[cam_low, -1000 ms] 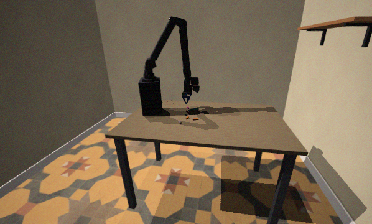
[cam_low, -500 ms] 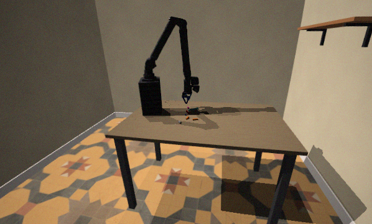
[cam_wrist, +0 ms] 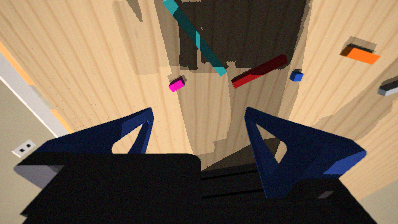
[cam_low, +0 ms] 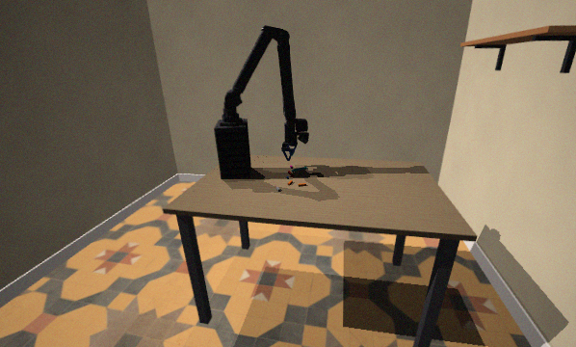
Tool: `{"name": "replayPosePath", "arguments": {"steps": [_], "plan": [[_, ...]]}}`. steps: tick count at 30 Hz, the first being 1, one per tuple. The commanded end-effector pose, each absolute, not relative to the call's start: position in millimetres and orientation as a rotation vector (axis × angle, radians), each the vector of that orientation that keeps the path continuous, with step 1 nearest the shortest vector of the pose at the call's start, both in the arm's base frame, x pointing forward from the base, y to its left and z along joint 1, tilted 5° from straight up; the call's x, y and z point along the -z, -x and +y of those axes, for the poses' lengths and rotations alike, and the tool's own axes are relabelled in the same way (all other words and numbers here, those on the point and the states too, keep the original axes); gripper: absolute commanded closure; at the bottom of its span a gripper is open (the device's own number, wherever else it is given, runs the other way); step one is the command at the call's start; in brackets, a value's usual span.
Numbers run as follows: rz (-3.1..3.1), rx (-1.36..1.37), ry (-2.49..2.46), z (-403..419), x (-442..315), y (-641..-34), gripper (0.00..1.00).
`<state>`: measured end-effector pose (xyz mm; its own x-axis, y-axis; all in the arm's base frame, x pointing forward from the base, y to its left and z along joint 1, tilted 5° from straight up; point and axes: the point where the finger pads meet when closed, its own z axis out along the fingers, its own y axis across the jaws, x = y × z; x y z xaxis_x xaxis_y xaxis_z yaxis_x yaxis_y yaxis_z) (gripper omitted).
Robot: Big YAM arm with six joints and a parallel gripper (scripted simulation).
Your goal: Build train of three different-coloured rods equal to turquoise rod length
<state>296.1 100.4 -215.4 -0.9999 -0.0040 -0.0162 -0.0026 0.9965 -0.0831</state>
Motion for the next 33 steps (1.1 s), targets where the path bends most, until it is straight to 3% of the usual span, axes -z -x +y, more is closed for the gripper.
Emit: {"name": "replayPosePath", "arguments": {"steps": [1, 33], "plan": [[3.075, 0.103, 0.003, 104.8, 207.5, -312.3, 0.0], [2.988, 0.126, 0.805, 67.2, 203.9, -318.7, 0.0]]}}
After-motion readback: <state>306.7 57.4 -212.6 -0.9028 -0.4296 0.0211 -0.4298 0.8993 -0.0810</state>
